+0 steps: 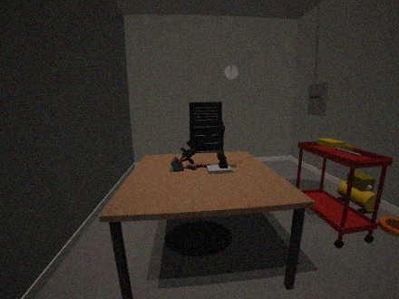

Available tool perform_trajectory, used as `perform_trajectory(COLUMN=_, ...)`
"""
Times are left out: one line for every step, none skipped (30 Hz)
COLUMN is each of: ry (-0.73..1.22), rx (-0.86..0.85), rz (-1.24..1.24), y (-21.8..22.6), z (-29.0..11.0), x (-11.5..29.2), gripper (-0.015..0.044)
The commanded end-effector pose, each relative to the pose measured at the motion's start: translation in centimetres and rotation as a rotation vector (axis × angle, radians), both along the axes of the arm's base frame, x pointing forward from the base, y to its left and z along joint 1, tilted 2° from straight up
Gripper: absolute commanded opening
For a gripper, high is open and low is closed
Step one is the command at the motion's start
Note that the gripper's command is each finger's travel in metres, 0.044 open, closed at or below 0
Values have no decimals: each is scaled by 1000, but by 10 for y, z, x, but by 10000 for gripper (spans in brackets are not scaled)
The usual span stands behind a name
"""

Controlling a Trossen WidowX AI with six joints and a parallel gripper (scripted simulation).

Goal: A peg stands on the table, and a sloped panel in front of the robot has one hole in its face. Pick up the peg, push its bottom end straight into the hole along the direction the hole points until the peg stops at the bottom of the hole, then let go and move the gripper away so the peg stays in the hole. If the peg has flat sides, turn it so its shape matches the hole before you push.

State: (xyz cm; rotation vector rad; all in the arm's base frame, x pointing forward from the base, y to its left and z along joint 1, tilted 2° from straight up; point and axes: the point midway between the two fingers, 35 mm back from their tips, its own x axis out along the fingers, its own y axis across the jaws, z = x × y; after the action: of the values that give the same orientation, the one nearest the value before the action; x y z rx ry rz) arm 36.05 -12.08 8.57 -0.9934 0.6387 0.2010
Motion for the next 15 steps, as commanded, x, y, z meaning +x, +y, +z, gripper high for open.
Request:
perform_trajectory(ry=0, rx=0, rz=0, y=0, z=0, x=0, gripper=0)
perform_trajectory(ry=0, rx=0, rz=0, y=0, z=0, x=0, gripper=0)
perform_trajectory(ry=0, rx=0, rz=0, y=0, z=0, x=0, gripper=0)
perform_trajectory(ry=0, rx=0, rz=0, y=0, z=0, x=0, gripper=26)
perform_trajectory(ry=0, rx=0, rz=0, y=0, z=0, x=0, gripper=53)
perform_trajectory(ry=0, rx=0, rz=0, y=0, z=0, x=0, gripper=79)
perform_trajectory(ry=0, rx=0, rz=0, y=0, z=0, x=0, gripper=105)
perform_trajectory(ry=0, rx=0, rz=0, y=0, z=0, x=0, gripper=131)
perform_trajectory(ry=0, rx=0, rz=0, y=0, z=0, x=0, gripper=157)
perform_trajectory(ry=0, rx=0, rz=0, y=0, z=0, x=0, gripper=184)
perform_trajectory(ry=0, rx=0, rz=0, y=0, z=0, x=0, gripper=210)
perform_trajectory(ry=0, rx=0, rz=0, y=0, z=0, x=0, gripper=236)
perform_trajectory(ry=0, rx=0, rz=0, y=0, z=0, x=0, gripper=263)
perform_trajectory(ry=0, rx=0, rz=0, y=0, z=0, x=0, gripper=289)
perform_trajectory(ry=0, rx=0, rz=0, y=0, z=0, x=0, gripper=315)
